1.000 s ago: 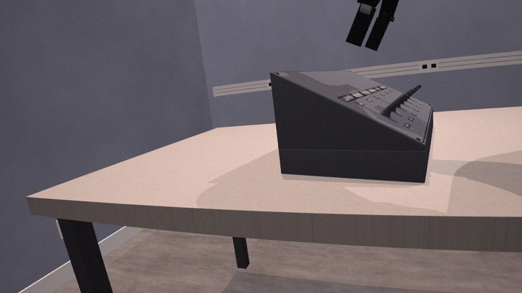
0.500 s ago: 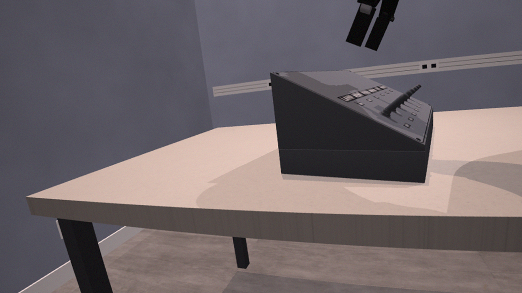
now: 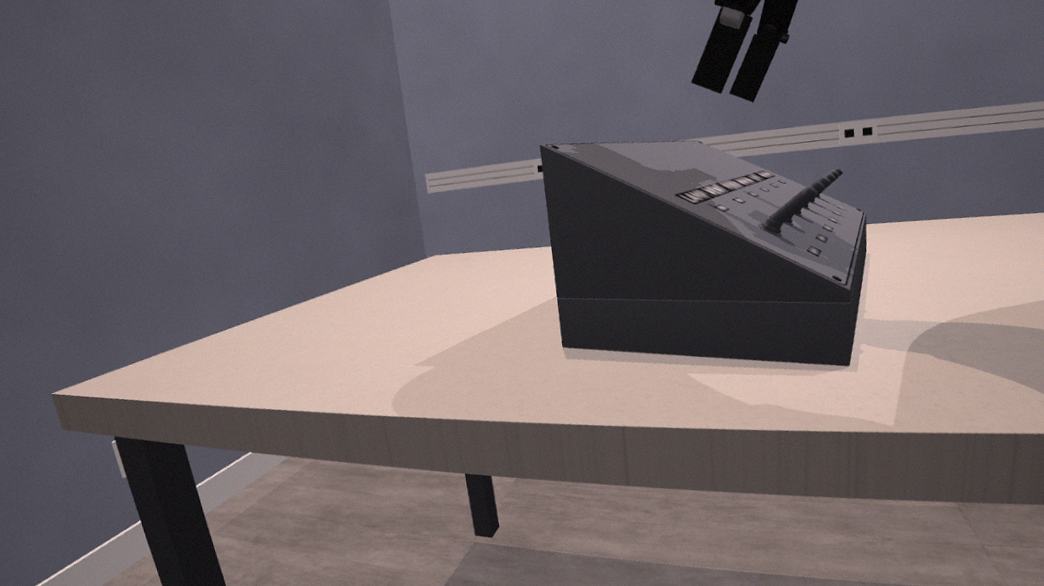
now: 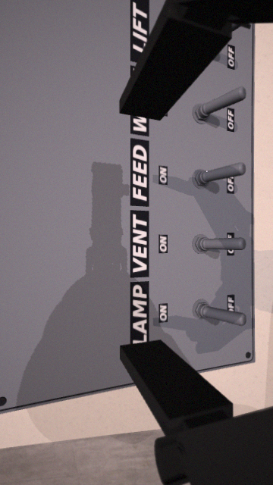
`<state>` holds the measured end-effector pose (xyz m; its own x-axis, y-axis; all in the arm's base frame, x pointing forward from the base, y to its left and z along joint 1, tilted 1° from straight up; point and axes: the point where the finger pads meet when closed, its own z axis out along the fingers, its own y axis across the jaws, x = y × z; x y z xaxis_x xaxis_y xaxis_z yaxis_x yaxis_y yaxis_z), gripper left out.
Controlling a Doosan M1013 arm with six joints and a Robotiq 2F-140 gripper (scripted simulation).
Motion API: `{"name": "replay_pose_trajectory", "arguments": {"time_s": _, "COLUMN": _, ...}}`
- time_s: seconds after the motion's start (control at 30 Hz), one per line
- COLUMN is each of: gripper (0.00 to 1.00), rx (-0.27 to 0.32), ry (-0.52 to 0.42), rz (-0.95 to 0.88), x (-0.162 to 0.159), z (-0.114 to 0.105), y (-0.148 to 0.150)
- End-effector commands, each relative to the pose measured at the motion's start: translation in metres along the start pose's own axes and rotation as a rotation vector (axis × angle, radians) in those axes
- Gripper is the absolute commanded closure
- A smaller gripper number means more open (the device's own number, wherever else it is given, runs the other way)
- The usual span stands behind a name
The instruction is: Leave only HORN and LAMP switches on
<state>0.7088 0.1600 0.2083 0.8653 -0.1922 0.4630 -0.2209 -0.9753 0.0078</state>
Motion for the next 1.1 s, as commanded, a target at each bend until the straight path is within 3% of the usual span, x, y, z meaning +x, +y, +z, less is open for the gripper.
{"name": "replay_pose_trajectory", "arguments": {"time_s": 0.0, "gripper": 0.00, "rx": 0.006, "ry": 0.002, "rz": 0.007, "x": 0.001, "z": -0.002, "y": 0.001}}
{"name": "replay_pose_trajectory", "arguments": {"time_s": 0.6, "gripper": 0.00, "rx": 0.006, "ry": 0.002, "rz": 0.005, "x": 0.000, "z": -0.002, "y": 0.005}}
{"name": "replay_pose_trajectory", "arguments": {"time_s": 1.07, "gripper": 0.00, "rx": 0.006, "ry": 0.003, "rz": 0.005, "x": 0.000, "z": -0.002, "y": 0.039}}
